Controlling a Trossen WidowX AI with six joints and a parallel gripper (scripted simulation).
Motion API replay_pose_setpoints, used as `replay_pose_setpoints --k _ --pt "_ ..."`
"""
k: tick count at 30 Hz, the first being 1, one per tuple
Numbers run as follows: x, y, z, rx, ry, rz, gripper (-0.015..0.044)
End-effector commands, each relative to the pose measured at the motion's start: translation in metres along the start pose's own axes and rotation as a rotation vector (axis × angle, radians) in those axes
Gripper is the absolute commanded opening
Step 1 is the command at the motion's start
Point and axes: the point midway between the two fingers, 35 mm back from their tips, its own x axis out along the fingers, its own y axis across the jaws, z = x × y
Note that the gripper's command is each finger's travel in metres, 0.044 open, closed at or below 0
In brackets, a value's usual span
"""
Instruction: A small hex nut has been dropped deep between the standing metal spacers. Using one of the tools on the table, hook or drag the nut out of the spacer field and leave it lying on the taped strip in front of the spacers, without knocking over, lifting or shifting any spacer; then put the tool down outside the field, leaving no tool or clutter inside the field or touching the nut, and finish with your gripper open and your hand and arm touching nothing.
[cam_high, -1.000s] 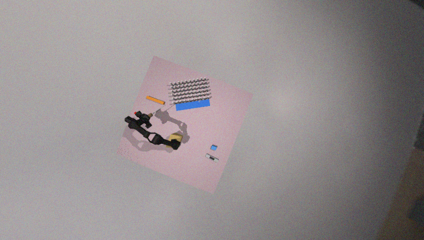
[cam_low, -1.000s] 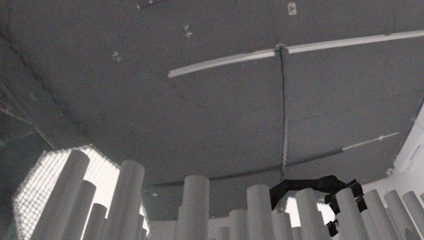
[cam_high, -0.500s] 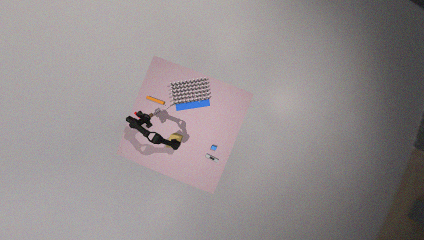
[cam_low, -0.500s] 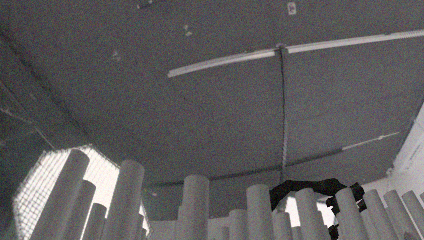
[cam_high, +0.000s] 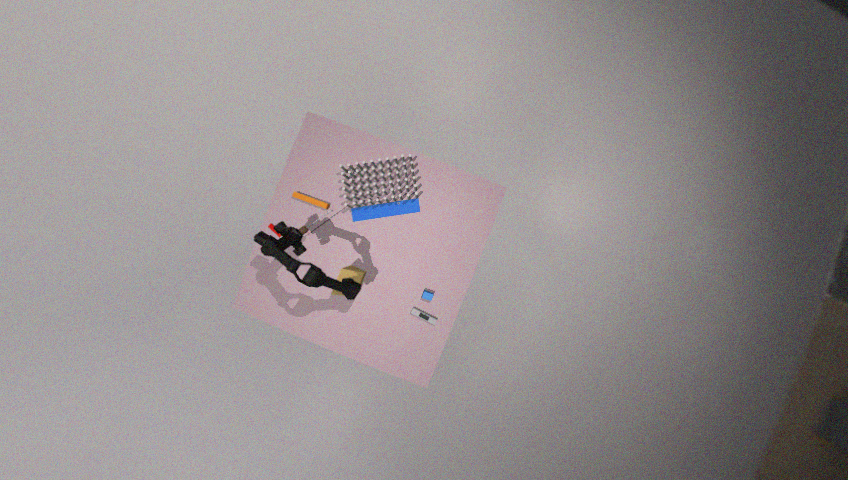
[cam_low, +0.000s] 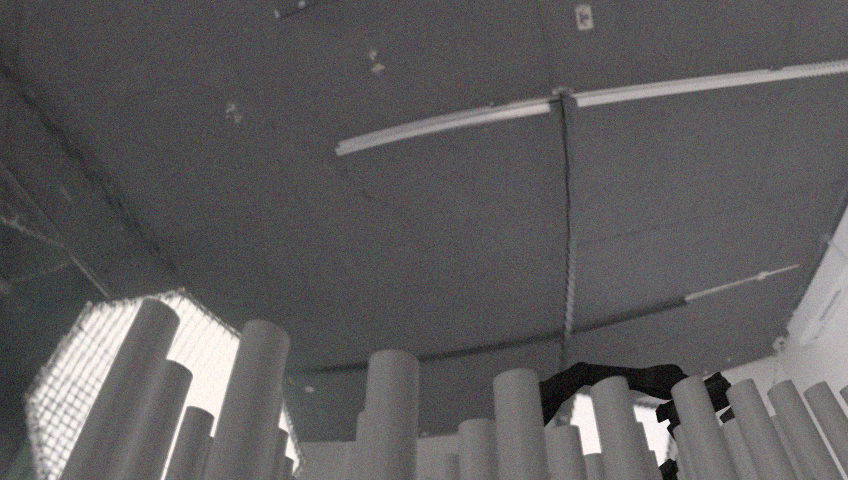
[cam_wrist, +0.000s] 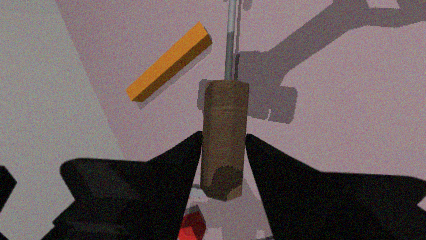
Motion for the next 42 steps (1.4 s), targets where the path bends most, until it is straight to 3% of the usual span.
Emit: replay_pose_setpoints --k 1,42 --pt "0.006 -0.001 -0.001 -0.006 -0.008 0.002 0.0" --pt "0.049 -0.013 -0.016 -0.006 -0.009 0.002 0.0"
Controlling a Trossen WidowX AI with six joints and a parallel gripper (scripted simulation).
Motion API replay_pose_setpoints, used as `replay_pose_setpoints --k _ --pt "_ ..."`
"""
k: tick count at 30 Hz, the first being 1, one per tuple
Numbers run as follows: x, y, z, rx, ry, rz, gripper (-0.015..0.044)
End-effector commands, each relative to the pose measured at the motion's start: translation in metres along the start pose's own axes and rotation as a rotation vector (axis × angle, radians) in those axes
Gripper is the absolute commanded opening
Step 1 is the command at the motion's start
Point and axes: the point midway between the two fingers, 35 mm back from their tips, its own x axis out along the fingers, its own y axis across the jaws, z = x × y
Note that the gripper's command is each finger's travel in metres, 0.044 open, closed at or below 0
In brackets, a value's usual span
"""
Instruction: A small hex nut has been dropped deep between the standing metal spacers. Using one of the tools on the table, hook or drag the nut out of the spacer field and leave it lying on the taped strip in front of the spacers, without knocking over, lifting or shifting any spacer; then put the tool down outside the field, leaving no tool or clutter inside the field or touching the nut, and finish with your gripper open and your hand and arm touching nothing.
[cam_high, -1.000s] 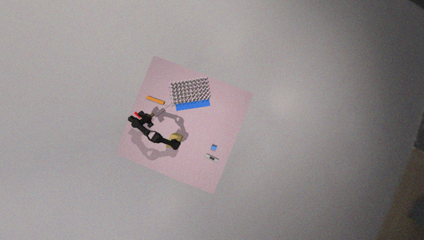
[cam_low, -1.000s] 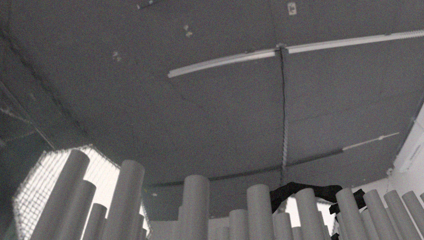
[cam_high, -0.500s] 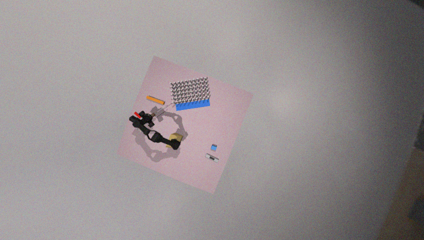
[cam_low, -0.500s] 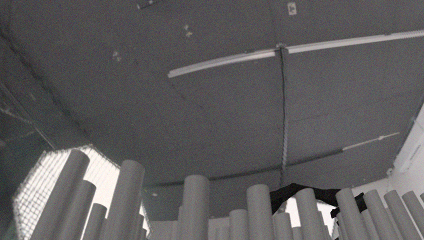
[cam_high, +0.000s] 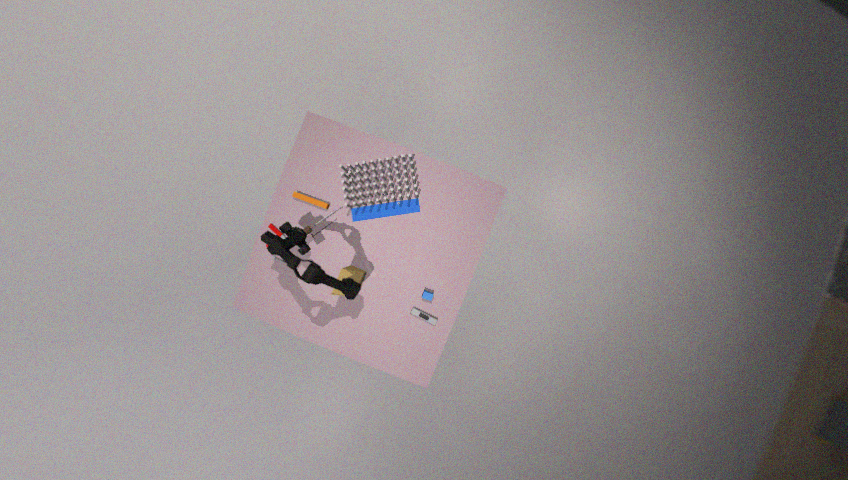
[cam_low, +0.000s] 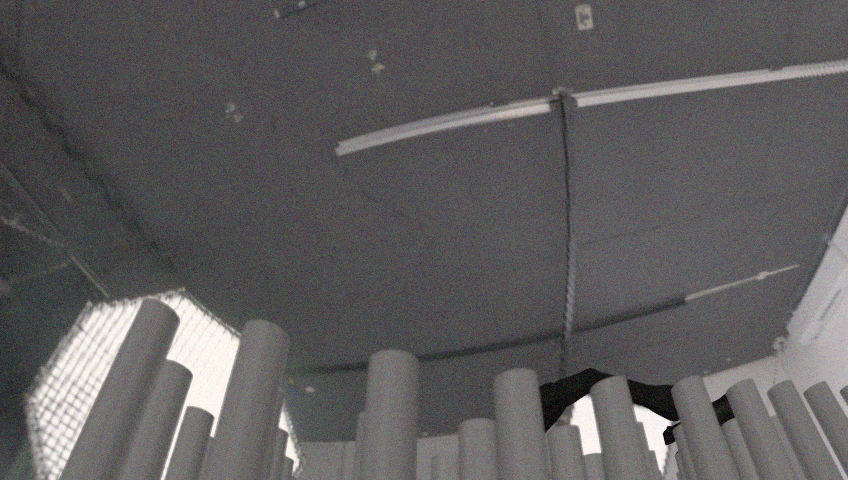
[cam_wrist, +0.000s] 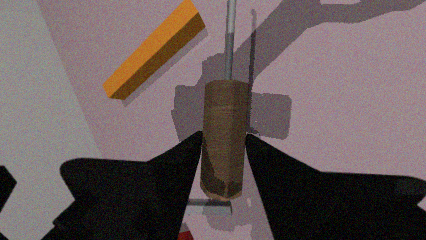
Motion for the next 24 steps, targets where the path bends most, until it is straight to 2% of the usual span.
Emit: replay_pose_setpoints --k 1,24 --pt "0.006 -0.002 -0.001 -0.006 -0.008 0.002 0.0" --pt "0.029 -0.011 -0.008 -0.006 -0.009 0.001 0.0"
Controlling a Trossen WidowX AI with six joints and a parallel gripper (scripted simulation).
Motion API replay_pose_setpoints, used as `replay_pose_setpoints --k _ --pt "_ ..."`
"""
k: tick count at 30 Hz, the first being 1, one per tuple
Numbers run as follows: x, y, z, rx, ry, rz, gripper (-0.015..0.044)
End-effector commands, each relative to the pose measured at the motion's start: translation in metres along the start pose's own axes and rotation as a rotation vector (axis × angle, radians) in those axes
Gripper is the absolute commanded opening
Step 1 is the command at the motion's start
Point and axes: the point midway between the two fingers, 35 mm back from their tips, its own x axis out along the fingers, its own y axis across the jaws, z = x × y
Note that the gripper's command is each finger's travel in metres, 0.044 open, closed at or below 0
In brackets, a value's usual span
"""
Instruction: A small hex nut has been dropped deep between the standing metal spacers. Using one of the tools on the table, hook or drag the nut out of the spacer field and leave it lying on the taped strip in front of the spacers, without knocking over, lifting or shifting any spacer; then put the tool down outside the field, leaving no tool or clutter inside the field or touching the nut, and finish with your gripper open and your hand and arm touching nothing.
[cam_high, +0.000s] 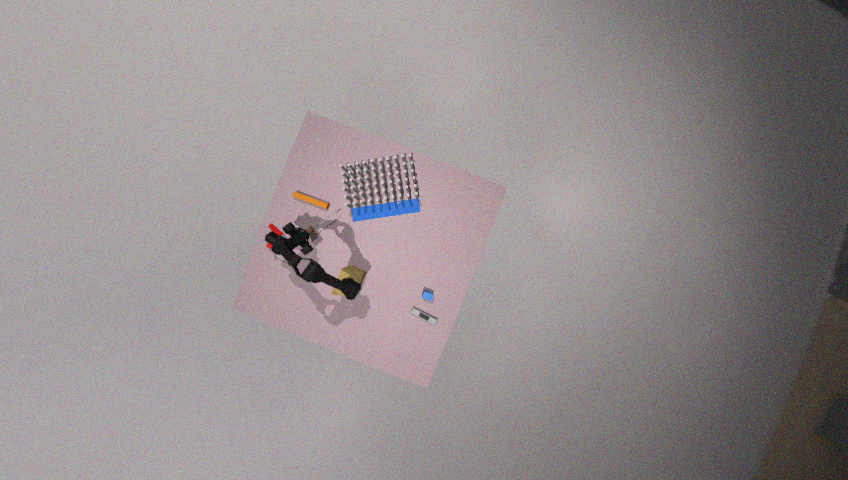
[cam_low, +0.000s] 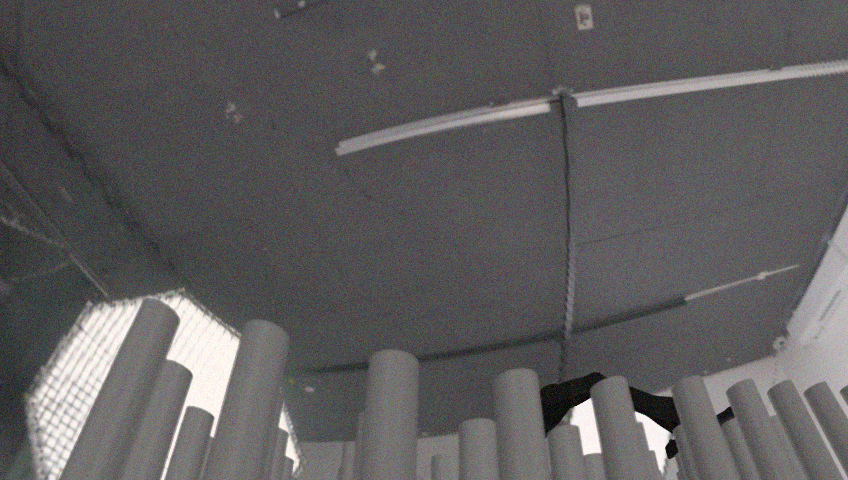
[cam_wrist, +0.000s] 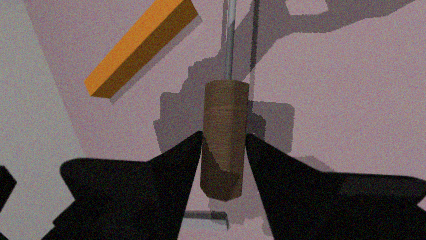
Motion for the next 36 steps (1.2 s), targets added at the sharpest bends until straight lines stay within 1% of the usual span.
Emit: replay_pose_setpoints --k 1,36 --pt "0.005 -0.002 -0.001 -0.006 -0.008 0.002 0.0" --pt "0.038 -0.02 -0.01 -0.006 -0.009 0.001 0.0"
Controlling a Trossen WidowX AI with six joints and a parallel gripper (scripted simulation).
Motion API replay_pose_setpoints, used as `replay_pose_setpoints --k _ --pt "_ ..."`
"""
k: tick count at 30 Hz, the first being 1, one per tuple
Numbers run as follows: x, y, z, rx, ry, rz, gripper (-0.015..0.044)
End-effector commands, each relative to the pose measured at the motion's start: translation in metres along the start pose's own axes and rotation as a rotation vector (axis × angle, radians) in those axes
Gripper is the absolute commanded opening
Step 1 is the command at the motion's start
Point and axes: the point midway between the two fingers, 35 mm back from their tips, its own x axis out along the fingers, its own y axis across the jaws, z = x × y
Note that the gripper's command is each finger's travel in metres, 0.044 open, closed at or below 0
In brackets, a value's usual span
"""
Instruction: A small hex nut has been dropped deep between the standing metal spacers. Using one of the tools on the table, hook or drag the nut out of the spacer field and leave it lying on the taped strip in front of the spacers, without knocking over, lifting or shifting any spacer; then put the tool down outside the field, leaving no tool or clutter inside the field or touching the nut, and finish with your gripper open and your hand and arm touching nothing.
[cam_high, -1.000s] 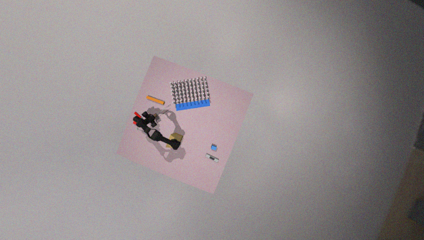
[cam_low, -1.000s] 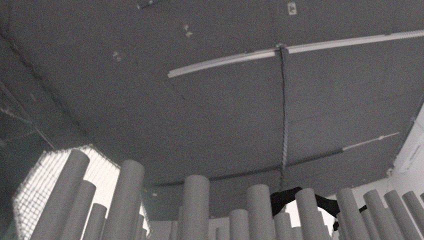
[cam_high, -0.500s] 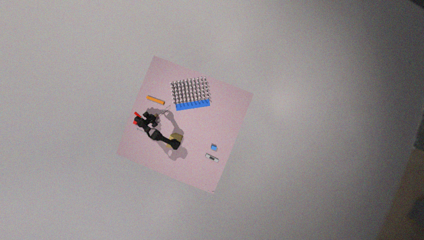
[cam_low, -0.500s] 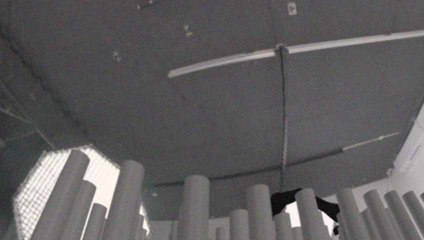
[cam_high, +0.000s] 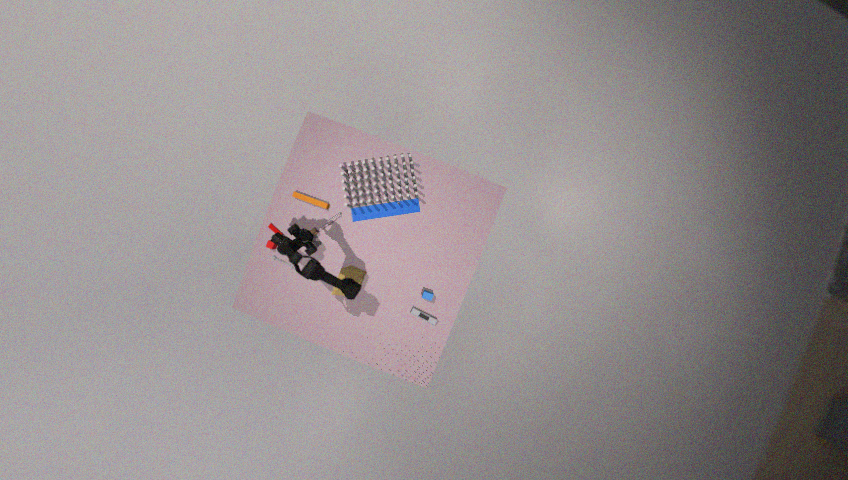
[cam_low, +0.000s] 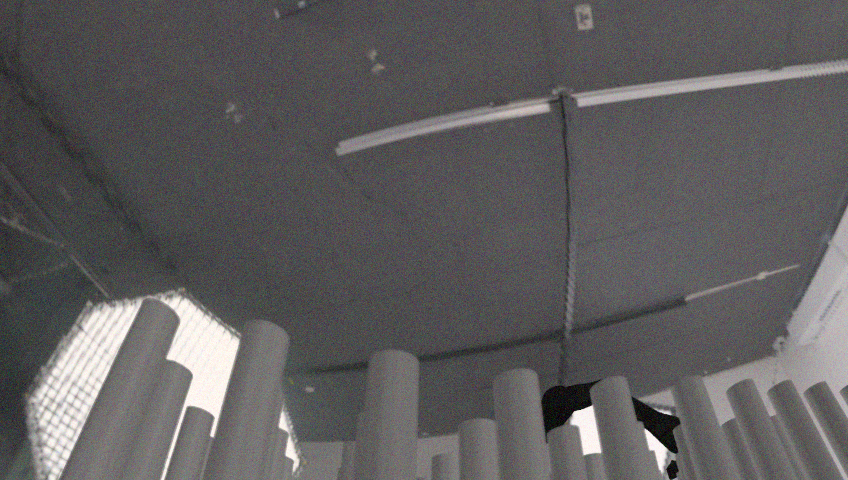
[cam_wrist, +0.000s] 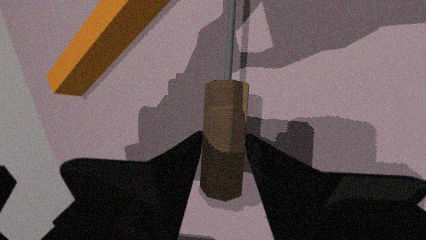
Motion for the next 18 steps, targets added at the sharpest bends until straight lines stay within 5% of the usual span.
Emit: replay_pose_setpoints --k 1,18 --pt "0.0048 -0.0029 -0.0003 -0.006 -0.008 0.001 0.0" --pt "0.0018 -0.0011 -0.0005 0.0 0.0 0.0 0.042"
